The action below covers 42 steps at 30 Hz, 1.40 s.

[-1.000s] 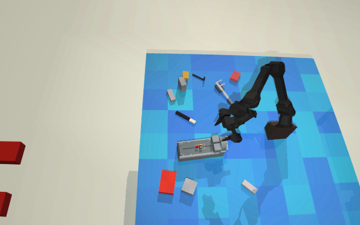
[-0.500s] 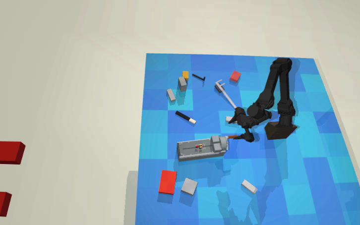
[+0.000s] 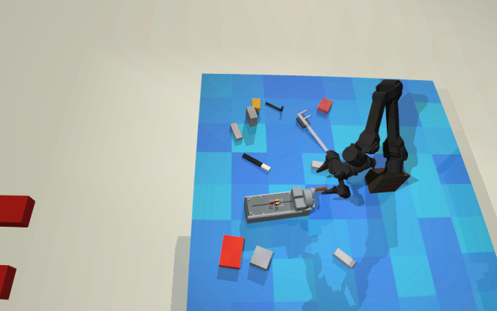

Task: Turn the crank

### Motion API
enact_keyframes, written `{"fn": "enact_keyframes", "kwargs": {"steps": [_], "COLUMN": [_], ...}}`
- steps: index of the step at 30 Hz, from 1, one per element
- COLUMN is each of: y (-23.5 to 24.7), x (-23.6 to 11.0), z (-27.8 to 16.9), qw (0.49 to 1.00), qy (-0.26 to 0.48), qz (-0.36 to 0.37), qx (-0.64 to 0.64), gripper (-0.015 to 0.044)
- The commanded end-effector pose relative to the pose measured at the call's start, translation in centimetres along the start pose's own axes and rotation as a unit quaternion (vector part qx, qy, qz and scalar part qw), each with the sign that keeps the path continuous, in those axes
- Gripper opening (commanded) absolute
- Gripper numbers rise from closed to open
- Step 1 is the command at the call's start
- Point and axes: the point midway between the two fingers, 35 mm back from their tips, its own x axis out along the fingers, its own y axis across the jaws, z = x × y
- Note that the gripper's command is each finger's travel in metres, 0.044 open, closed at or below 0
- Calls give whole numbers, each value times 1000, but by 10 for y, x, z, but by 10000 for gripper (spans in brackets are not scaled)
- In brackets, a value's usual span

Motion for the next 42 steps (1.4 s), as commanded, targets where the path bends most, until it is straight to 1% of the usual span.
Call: {"fn": "enact_keyframes", "kwargs": {"steps": [1,42], "y": [1,0], "x": [13,56], "z": [-18,-62], "qw": [1000,1000], "qy": [6,6], "qz": [0,-1], "qx": [-9,-10], "gripper": [440,440]}}
